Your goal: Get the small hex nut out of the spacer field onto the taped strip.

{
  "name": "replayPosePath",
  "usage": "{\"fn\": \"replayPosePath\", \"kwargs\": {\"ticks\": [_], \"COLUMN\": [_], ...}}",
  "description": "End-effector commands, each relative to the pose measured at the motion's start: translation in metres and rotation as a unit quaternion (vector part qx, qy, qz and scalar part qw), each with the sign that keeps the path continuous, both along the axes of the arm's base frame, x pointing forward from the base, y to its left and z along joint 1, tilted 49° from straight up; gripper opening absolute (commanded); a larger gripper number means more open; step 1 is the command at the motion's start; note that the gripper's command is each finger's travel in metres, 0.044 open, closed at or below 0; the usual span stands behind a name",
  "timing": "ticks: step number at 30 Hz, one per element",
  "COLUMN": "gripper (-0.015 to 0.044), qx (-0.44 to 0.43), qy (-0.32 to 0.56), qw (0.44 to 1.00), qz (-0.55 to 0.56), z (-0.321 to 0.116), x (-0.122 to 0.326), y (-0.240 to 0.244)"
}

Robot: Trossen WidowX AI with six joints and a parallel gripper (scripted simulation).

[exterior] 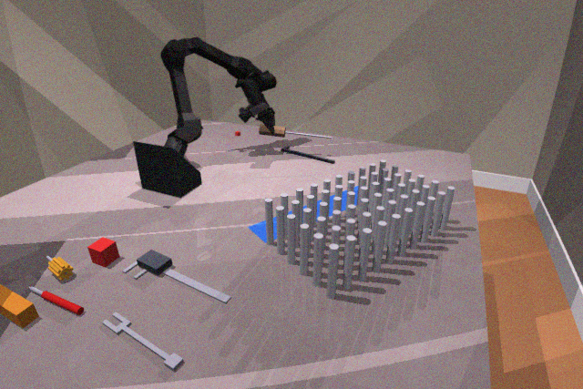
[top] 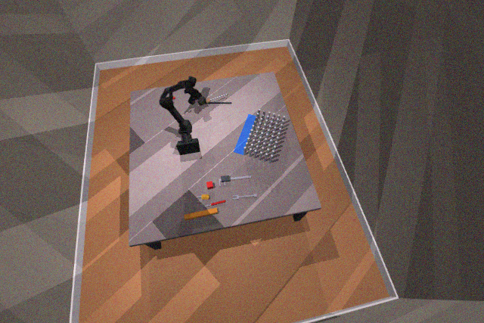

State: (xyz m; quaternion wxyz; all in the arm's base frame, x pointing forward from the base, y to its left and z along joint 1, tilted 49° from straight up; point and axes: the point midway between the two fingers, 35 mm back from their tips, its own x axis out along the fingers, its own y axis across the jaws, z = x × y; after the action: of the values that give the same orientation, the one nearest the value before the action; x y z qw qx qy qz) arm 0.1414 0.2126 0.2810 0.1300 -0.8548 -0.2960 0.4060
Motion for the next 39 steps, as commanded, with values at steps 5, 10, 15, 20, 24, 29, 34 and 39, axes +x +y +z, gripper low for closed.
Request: {"fn": "replayPosePath", "kwargs": {"ticks": [5,10,15,20,24,29,34,39], "gripper": [0.0,0.0,0.0,0.0,0.0,0.0,0.0,0.0], "qx": [0.001,0.004,0.009,0.016,0.022,0.031,0.041,0.053], "qy": [-0.043,-0.067,-0.089,-0.111,-0.128,-0.148,-0.166,-0.183], "qw": [0.998,0.995,0.991,0.986,0.981,0.974,0.967,0.959], "qz": [0.042,0.069,0.096,0.122,0.142,0.166,0.19,0.212], "z": [0.011,0.017,0.024,0.031,0.036,0.042,0.049,0.055], "x": [-0.021,-0.035,-0.048,-0.061,-0.071,-0.083,-0.095,-0.105], "y": [0.005,0.007,0.007,0.007,0.006,0.003,0.0,-0.004]}}
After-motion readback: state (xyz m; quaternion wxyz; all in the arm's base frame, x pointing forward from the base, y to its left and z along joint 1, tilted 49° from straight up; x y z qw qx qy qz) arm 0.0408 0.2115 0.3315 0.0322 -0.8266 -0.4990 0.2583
